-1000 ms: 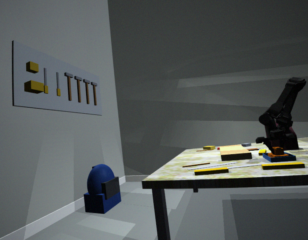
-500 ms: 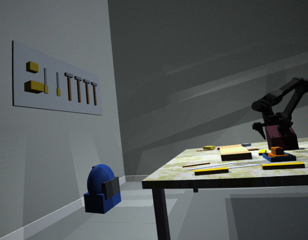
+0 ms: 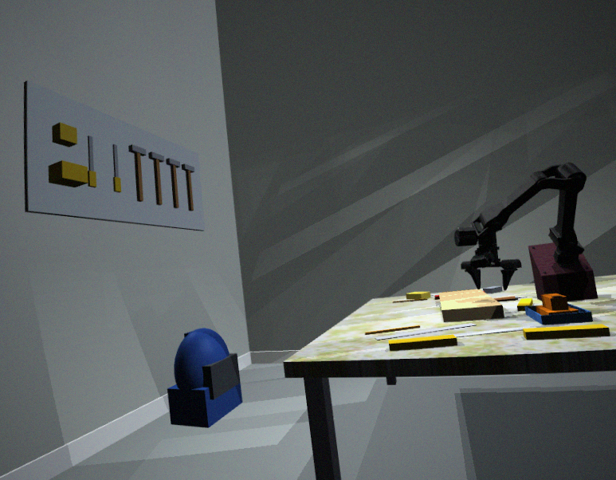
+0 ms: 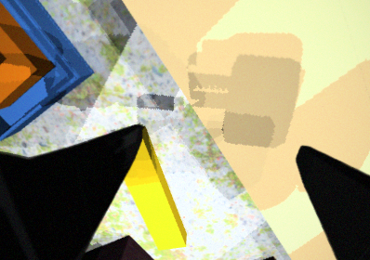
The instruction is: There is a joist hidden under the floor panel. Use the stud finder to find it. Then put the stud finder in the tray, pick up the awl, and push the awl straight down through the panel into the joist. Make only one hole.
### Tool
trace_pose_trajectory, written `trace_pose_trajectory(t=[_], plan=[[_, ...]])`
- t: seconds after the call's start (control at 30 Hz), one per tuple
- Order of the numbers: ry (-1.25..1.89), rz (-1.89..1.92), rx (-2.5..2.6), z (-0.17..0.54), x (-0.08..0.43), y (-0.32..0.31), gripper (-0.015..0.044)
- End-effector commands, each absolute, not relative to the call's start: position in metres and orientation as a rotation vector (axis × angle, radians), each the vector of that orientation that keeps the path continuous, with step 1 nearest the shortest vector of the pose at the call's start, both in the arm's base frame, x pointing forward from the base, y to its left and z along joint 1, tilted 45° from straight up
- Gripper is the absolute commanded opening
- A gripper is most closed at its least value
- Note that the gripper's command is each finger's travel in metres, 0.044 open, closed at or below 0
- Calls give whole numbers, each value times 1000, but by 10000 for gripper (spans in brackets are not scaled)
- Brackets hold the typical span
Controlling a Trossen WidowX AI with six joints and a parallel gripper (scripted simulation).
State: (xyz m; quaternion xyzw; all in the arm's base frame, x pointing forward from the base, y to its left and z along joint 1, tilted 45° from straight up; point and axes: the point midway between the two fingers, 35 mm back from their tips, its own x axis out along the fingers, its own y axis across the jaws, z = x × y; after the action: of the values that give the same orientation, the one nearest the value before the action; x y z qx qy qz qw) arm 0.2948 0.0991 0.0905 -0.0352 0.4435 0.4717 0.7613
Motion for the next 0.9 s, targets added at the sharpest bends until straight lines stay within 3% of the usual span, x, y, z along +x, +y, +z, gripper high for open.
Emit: trace_pose_trajectory(t=[0.0, 0.4, 0.87], plan=[[1124, 904, 64, 40, 304, 54, 440], [1461, 604, 593, -100, 248, -55, 440], [1465, 600, 602, -101, 239, -53, 440]])
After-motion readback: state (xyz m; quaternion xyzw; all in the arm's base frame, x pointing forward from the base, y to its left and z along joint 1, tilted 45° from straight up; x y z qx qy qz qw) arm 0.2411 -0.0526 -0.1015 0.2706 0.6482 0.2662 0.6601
